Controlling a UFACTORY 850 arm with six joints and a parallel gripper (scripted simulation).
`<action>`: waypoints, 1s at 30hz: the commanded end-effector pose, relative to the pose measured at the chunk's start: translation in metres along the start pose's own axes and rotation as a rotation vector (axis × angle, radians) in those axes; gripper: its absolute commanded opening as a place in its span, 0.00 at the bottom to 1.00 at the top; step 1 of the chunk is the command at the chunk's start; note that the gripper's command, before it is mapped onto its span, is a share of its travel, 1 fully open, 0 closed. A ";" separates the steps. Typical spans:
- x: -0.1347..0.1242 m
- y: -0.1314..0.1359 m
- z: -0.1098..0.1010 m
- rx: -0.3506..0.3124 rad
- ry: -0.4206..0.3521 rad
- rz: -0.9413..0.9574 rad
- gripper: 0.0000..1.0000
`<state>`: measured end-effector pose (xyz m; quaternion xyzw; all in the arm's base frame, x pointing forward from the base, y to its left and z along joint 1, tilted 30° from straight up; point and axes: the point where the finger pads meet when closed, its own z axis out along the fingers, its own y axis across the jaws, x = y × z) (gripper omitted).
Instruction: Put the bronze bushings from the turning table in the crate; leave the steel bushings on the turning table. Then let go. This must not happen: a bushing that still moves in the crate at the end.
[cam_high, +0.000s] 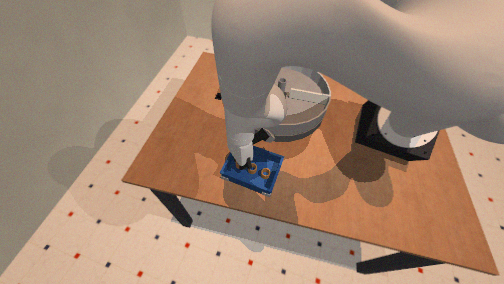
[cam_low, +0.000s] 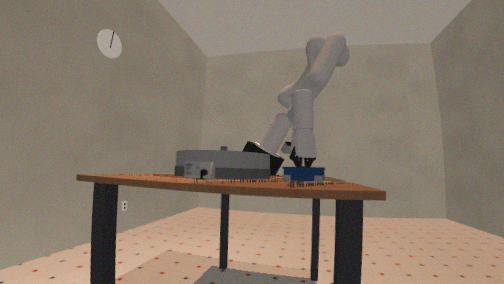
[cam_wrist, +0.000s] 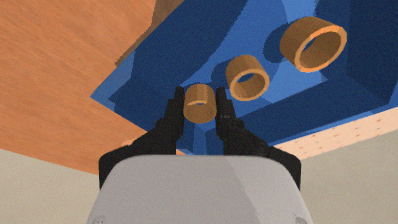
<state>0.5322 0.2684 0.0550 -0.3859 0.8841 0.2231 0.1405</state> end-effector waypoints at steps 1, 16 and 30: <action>-0.001 0.000 0.001 0.001 -0.001 0.000 0.00; -0.001 0.000 0.002 0.001 -0.001 0.000 0.00; -0.001 0.000 0.002 0.001 -0.001 0.000 0.41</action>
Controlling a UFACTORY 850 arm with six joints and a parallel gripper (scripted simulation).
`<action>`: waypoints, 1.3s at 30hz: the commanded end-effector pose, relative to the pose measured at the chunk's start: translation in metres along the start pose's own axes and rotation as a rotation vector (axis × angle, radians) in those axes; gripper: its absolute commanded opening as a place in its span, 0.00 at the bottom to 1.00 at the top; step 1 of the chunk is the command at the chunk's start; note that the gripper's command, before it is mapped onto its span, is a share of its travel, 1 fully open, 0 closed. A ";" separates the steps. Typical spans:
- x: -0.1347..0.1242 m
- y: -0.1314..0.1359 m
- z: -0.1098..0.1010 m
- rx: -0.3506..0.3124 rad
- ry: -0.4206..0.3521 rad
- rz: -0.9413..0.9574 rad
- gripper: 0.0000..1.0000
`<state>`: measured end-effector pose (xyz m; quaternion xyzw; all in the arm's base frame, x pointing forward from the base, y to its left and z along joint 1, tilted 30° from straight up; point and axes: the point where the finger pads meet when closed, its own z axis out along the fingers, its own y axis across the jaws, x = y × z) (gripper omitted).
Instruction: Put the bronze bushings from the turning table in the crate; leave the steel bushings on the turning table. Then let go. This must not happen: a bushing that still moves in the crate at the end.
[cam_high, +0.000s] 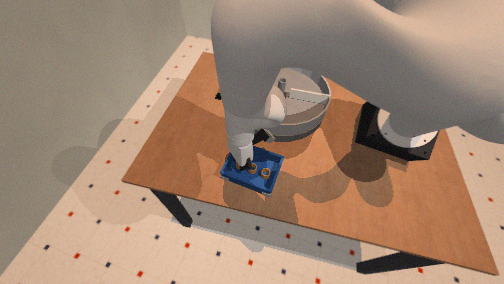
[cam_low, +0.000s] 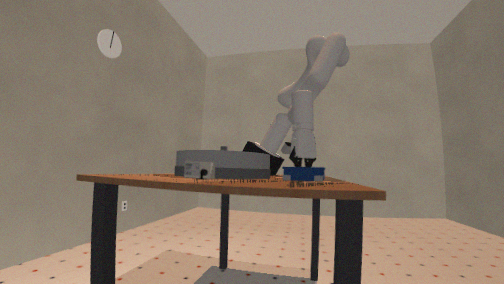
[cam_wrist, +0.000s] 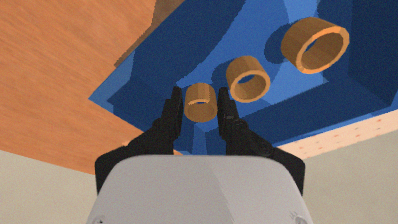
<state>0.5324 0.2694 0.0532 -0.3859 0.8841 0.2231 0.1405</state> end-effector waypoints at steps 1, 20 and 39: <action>-0.001 0.000 -0.001 0.001 -0.001 0.000 0.41; -0.001 0.000 -0.001 0.001 -0.001 0.000 0.41; -0.001 0.000 -0.011 0.001 -0.001 0.000 0.41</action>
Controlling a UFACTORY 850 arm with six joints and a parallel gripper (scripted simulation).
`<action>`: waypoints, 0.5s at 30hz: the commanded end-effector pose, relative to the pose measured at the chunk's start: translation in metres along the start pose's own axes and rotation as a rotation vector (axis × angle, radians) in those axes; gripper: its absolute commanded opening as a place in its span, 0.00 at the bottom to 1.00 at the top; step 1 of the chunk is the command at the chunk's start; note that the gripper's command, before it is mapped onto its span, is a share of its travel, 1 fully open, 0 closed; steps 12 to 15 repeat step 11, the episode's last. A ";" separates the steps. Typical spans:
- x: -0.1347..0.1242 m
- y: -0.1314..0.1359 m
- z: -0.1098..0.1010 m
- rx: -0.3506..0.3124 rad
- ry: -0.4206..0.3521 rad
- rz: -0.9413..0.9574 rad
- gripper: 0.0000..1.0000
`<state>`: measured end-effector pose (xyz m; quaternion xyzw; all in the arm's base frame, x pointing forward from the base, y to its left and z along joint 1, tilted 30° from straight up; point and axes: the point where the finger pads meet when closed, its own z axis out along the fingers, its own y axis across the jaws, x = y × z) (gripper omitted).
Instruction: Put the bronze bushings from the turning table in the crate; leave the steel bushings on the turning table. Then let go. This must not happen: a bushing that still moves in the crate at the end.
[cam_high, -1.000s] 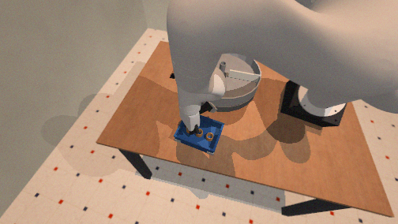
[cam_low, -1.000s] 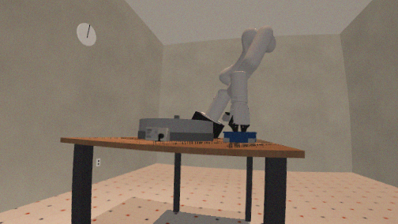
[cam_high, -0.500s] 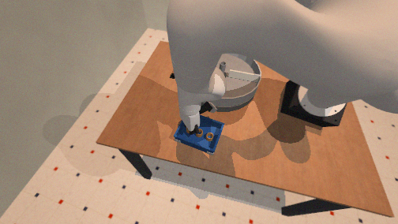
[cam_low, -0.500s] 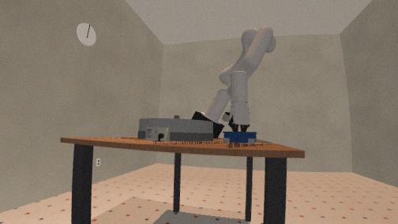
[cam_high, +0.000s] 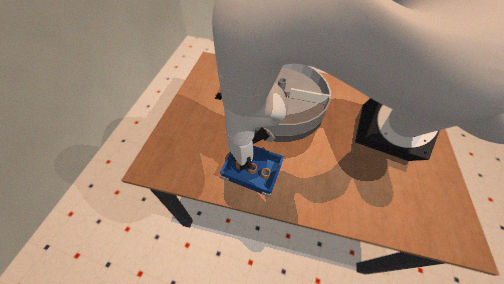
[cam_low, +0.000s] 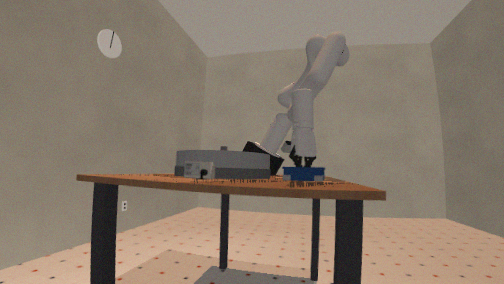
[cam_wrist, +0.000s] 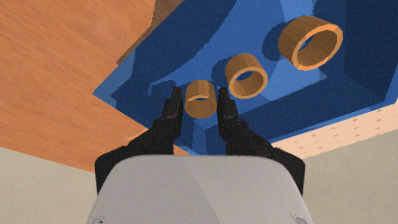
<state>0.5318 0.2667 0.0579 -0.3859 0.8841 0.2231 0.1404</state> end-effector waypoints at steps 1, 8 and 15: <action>-0.001 0.000 -0.008 0.001 -0.001 0.000 0.41; -0.001 0.000 -0.032 0.001 -0.001 0.000 0.41; -0.001 0.000 -0.045 0.001 -0.001 0.000 0.41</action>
